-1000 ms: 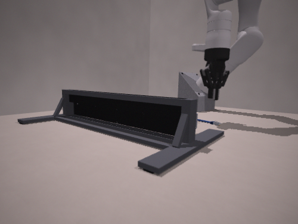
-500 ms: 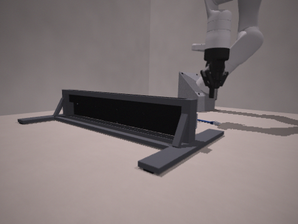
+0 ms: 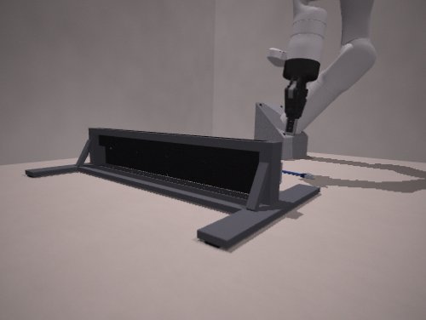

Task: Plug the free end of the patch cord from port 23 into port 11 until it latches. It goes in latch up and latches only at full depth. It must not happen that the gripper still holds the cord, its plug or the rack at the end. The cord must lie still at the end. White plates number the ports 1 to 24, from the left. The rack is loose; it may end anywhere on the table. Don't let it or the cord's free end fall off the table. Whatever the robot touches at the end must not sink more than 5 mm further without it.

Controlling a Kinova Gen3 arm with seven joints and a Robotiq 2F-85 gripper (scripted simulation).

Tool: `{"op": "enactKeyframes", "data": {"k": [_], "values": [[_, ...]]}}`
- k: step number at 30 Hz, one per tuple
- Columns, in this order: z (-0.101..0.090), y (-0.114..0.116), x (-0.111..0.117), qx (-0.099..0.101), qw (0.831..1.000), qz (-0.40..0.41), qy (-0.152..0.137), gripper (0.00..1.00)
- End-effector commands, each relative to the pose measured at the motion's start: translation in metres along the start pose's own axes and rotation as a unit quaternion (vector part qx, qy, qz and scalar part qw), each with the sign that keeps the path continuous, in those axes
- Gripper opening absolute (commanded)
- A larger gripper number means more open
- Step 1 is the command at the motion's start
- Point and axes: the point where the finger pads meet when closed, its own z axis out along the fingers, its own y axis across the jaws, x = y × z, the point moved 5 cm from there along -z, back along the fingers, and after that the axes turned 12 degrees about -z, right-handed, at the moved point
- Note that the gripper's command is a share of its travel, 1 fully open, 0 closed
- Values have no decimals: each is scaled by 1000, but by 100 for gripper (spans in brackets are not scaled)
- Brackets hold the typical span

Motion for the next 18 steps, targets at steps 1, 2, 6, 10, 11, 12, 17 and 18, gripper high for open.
{"op": "enactKeyframes", "data": {"k": [1,2,6,10,11,12,17,18], "values": [[-7,-2,9,16,1000,-23,9,0],[-10,-4,13,24,998,-49,16,0],[-23,-15,28,58,983,-164,49,0],[-40,-29,40,90,951,-282,88,0],[-44,-32,42,98,940,-311,99,0],[-49,-35,44,104,929,-338,109,0],[-63,-45,49,122,891,-414,141,0],[-67,-48,50,127,878,-437,151,0]]}}
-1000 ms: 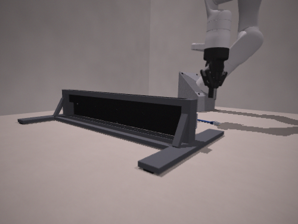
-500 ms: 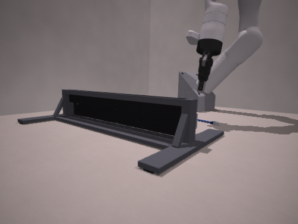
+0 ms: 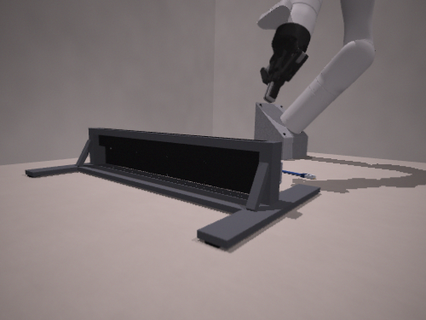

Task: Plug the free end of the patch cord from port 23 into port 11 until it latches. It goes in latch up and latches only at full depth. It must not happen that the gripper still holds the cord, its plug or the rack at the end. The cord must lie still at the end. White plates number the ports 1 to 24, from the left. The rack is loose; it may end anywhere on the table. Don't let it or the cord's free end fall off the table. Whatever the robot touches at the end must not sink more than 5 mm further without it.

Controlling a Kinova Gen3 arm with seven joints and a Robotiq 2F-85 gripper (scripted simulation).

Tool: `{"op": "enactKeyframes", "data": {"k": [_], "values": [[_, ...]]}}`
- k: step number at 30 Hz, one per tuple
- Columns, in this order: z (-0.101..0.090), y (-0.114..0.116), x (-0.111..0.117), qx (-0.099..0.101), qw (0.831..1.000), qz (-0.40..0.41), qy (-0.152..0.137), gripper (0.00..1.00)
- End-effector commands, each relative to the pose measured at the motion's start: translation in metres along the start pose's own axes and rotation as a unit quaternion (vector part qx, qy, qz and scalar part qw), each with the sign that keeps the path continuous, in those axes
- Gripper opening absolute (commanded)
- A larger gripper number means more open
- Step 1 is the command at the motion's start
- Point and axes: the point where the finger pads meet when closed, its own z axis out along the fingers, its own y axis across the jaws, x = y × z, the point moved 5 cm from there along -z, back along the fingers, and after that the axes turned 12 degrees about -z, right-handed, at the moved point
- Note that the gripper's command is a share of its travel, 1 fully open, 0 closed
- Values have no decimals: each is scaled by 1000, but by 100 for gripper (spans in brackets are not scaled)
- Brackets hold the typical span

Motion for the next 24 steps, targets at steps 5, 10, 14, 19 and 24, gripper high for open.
{"op": "enactKeyframes", "data": {"k": [5,10,14,19,24], "values": [[-24,-2,26,22,990,-122,62,0],[-34,-8,36,30,977,-192,91,0],[-38,-10,39,32,970,-217,101,0],[-39,-10,40,32,969,-223,104,0],[-39,-10,40,32,969,-223,104,0]]}}
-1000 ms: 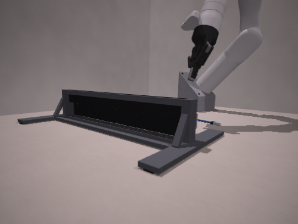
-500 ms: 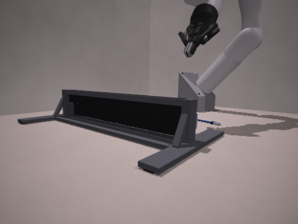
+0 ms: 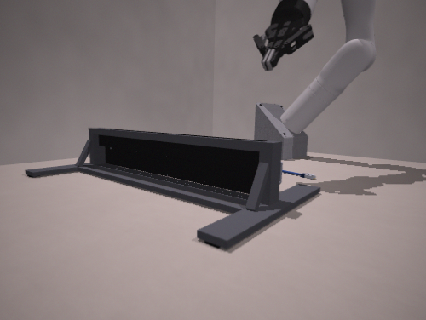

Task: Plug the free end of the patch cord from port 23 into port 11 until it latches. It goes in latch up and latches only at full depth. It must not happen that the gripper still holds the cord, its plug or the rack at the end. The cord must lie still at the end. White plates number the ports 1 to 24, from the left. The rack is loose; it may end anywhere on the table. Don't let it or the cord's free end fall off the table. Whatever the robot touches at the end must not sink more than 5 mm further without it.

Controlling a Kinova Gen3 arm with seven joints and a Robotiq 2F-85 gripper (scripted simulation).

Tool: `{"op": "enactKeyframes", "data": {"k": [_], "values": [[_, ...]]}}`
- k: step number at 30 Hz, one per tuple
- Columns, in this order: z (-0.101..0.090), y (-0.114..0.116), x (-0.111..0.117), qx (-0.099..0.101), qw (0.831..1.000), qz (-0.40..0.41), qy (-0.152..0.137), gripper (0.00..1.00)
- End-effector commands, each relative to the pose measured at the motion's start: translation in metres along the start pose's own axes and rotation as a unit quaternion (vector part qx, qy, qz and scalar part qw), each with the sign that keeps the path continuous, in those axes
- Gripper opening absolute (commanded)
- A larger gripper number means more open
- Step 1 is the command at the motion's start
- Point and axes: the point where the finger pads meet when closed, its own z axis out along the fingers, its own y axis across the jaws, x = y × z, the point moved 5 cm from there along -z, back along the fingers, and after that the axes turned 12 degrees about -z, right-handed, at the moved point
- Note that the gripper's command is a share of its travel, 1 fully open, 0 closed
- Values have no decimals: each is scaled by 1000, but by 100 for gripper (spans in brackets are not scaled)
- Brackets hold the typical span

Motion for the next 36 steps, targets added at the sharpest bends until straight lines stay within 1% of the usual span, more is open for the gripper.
{"op": "enactKeyframes", "data": {"k": [1,9,15,24,26,36], "values": [[0,1,1,-1,1000,1,1,0],[5,1,1,0,1000,1,0,0],[17,1,1,0,1000,1,0,0],[47,1,1,0,1000,1,0,0],[47,1,1,0,1000,1,0,0],[90,1,1,0,1000,1,0,0]]}}
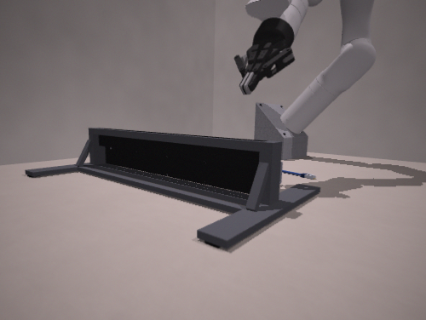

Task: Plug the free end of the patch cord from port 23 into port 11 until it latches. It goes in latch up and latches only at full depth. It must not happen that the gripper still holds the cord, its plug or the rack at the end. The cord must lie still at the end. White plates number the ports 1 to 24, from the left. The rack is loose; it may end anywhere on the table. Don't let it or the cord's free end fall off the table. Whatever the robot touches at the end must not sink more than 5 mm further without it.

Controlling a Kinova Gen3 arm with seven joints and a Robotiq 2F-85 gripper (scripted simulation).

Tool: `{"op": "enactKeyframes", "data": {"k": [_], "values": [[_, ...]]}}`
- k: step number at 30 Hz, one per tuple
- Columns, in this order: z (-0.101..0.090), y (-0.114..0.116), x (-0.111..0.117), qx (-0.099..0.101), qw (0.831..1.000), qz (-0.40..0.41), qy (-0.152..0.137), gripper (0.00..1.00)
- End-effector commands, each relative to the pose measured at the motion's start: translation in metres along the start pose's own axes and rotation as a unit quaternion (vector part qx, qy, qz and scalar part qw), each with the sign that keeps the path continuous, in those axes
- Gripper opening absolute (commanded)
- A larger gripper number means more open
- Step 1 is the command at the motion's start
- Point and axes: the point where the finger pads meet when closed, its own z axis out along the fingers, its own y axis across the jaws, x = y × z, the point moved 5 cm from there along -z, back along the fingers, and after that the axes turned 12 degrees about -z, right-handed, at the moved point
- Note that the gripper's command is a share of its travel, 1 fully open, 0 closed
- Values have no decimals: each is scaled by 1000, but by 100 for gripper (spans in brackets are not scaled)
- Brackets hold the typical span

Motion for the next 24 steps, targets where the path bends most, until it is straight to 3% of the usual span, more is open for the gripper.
{"op": "enactKeyframes", "data": {"k": [1,14,24], "values": [[22,-13,-5,12,1000,-9,-9,0],[59,-14,-6,12,1000,-9,-9,0],[66,-14,-6,12,1000,-9,-9,0]]}}
